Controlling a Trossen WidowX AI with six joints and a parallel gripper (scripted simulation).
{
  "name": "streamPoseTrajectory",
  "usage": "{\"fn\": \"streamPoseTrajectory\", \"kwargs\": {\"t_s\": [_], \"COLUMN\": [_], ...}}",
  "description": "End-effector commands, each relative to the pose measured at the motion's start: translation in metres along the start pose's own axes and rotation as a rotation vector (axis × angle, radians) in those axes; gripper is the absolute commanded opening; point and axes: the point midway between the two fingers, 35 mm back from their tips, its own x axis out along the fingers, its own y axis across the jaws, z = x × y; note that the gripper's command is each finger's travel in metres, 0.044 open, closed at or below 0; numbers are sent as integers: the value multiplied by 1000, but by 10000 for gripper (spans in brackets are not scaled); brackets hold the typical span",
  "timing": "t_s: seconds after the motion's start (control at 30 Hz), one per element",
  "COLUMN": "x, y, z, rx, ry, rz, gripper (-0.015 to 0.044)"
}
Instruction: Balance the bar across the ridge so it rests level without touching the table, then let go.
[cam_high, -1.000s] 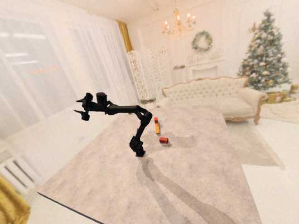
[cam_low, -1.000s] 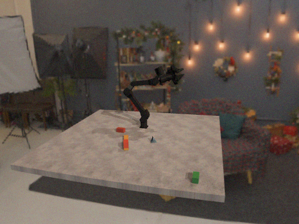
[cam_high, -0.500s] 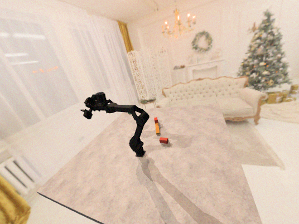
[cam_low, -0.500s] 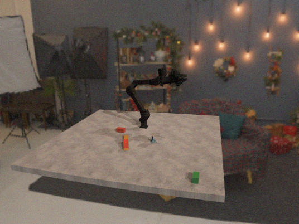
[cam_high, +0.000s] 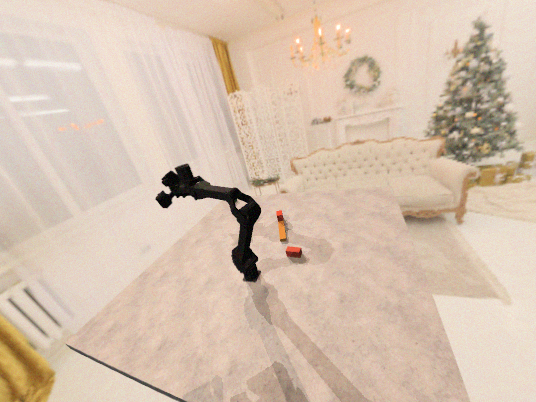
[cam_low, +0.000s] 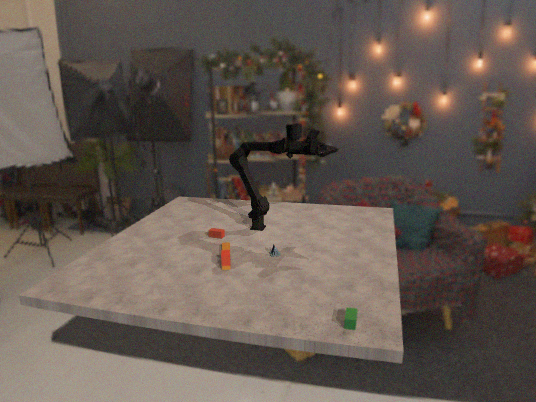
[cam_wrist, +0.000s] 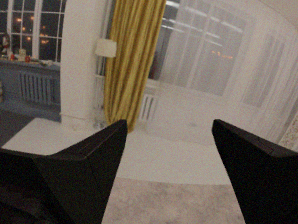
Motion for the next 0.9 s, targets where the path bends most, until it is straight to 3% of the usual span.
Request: {"fn": "streamPoseTrajectory", "kwargs": {"t_s": [0.0, 0.4, 0.87], "x": [4, 4, -18], "y": [-18, -80, -148], "z": [-14, -65, -124], "rx": [104, 500, 978], "ry": [61, 232, 340], "rz": [-52, -259, -573], "gripper": [315, 315, 315]}}
